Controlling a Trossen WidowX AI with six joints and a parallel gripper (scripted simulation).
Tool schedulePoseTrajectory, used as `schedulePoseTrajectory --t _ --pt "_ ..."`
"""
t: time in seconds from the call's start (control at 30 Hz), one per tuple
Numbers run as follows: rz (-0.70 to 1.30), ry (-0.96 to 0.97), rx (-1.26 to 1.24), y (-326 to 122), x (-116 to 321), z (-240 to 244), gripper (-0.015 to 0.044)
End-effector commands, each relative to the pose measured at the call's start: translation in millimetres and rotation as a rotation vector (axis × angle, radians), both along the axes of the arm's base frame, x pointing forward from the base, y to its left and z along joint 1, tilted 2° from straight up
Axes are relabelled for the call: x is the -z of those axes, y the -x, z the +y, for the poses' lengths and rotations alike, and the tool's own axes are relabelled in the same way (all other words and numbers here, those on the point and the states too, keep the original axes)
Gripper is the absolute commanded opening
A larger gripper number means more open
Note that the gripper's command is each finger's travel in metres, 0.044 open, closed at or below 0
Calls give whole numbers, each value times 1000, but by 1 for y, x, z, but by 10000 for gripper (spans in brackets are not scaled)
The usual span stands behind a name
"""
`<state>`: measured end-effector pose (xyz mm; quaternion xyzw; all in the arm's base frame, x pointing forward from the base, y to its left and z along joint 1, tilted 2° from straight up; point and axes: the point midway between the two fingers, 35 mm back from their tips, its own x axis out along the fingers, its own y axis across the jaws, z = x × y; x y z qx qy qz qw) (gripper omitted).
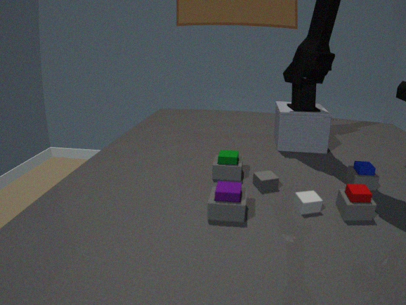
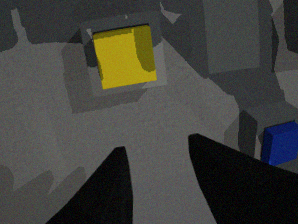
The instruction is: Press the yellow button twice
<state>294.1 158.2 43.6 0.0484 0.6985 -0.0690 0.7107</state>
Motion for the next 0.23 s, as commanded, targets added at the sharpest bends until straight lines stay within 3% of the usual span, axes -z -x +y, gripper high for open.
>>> schedulePoseTrajectory --t 0.0,0.17,0.2 --pt "-22 -17 1 23 -34 2 230" --pt "-22 -17 1 23 -34 2 361" --pt "-22 -17 1 23 -34 2 361"
